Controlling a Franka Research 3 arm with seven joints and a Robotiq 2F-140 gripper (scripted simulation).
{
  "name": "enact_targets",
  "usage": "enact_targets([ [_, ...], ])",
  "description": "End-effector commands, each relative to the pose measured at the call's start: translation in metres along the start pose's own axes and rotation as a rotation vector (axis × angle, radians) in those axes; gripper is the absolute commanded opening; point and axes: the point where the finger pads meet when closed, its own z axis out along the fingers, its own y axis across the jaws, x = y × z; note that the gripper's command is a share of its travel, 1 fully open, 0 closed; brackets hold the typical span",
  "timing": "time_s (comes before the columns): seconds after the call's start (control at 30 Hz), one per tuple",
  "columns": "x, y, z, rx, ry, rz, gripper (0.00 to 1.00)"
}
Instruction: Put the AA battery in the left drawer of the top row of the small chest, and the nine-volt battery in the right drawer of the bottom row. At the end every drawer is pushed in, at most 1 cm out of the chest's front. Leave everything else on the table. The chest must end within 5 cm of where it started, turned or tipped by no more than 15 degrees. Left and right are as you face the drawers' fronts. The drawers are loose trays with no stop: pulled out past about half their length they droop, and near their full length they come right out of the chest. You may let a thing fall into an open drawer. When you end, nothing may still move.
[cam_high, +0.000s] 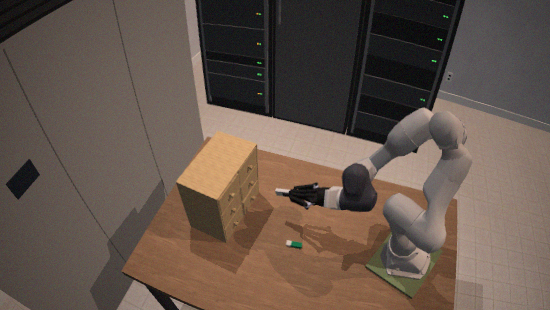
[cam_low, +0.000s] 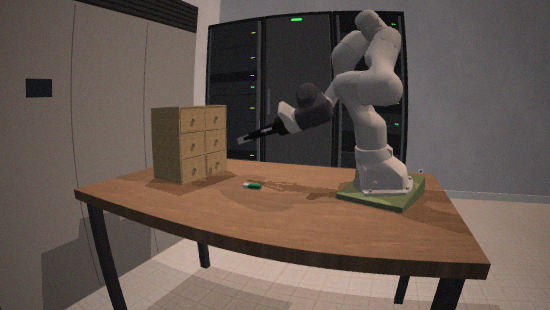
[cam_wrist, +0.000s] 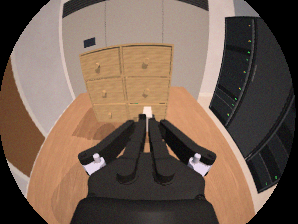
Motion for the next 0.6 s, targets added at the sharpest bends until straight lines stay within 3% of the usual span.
enact_targets([
  [0.0,0.0001,-0.0016,-0.0008,0.01,-0.001,-0.005,0.0],
  [0.57,0.0019,-0.0016,-0.0047,0.064,-0.001,-0.083,0.0],
])
